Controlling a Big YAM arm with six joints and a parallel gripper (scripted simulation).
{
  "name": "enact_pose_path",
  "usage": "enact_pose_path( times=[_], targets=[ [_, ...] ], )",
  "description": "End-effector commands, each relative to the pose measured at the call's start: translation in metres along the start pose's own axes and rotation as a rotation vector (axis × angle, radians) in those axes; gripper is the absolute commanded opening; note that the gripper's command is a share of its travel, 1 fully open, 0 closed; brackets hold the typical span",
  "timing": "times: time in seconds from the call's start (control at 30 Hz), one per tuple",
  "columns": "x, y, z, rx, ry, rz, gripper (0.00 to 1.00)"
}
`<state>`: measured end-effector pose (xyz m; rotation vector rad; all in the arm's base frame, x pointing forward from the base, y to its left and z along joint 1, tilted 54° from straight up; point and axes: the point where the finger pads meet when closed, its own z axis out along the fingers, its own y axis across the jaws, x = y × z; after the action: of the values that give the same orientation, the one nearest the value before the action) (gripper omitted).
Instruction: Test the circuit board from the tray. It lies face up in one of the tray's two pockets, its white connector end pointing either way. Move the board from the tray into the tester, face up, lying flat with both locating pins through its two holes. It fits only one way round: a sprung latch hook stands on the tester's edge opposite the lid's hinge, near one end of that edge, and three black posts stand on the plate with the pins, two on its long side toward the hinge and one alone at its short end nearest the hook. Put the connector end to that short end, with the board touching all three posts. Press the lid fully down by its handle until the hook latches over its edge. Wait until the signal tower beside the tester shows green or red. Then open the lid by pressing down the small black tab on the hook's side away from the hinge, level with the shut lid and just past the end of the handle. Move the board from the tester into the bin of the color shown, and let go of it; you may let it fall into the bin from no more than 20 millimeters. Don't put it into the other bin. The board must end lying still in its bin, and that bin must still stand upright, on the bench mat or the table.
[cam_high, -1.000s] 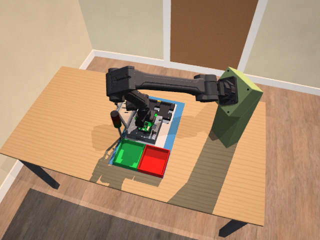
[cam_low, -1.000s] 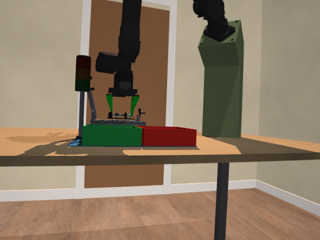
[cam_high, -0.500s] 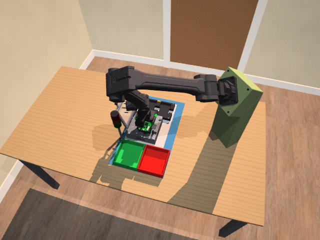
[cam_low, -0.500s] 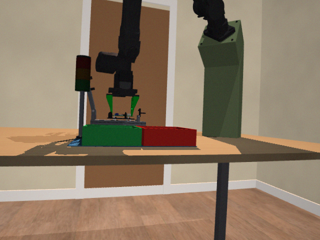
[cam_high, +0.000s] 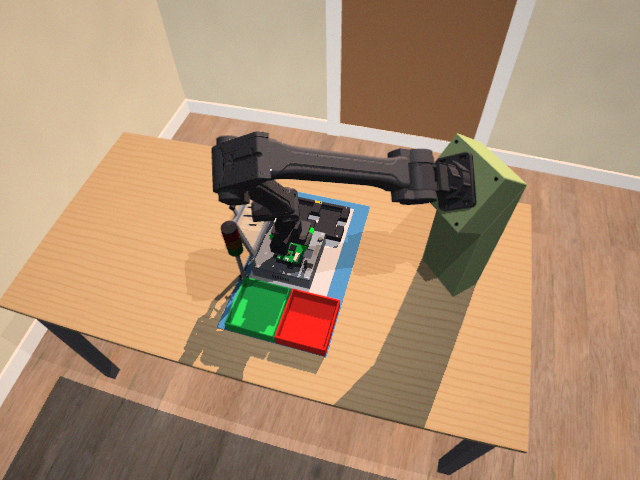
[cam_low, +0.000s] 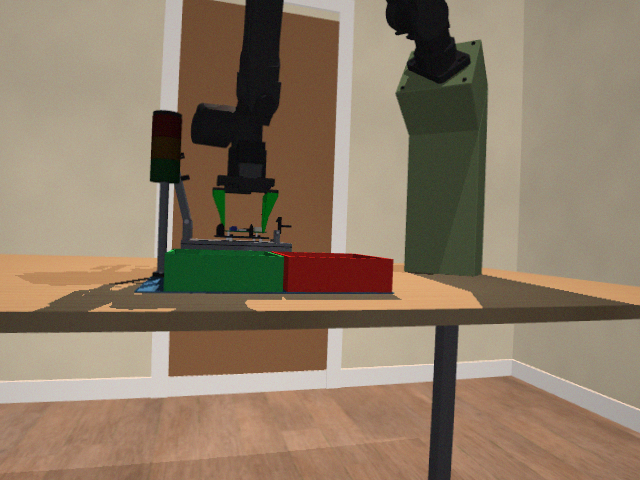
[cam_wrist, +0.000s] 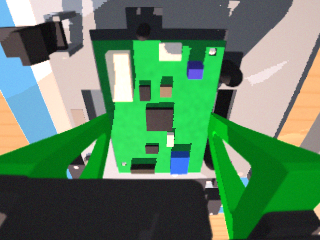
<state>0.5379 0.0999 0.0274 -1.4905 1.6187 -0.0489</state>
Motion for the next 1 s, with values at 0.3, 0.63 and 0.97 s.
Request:
enact_pose_path(
  times=[0.3,0.63,0.97],
  targets=[
    [-0.0016,0.0003,0.0065,-0.005,-0.003,0.005,0.72],
    [-0.0005,-0.0058,0.0023,0.008,-0.001,0.002,0.72],
    [-0.0002,-0.0042,0.0039,0.005,-0.001,0.004,0.72]
  ],
)
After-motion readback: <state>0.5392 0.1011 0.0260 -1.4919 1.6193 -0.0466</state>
